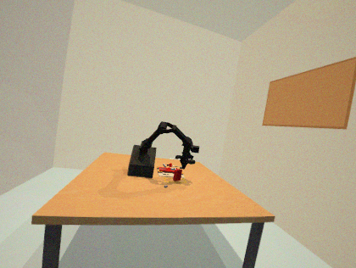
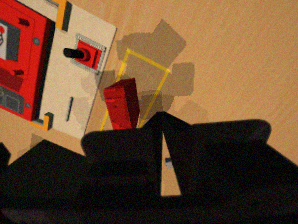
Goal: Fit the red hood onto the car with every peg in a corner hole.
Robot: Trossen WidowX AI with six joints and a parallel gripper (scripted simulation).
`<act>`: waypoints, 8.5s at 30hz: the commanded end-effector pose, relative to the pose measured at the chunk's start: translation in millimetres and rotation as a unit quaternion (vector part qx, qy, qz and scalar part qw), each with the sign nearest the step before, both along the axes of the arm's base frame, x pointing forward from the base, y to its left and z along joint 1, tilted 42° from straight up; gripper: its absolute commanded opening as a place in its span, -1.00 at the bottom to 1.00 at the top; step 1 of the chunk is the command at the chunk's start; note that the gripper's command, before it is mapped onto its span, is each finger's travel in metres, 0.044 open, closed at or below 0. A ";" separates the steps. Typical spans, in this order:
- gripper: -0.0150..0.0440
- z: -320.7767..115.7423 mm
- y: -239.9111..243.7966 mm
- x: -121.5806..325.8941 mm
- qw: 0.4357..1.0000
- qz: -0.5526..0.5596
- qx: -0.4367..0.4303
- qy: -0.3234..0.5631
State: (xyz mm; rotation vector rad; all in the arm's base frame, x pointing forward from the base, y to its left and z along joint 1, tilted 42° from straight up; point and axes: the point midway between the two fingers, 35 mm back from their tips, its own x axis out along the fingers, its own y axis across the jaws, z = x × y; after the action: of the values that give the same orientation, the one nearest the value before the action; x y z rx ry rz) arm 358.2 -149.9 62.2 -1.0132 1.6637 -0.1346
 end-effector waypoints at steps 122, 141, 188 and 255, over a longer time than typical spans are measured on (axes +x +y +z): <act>-0.49 -11.0 68.5 -30.4 1.000 0.008 0.002 0.006; 0.49 -47.9 30.3 -51.6 0.903 -0.321 -0.002 -0.285; 1.00 -79.2 0.6 -61.4 0.819 -0.428 -0.006 -0.381; 1.00 -109.5 -28.1 -63.7 0.820 -0.427 -0.007 -0.381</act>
State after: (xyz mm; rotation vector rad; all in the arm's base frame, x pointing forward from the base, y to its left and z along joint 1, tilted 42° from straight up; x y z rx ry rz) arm 294.6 -177.8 -45.3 -0.0717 1.2165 -1.0203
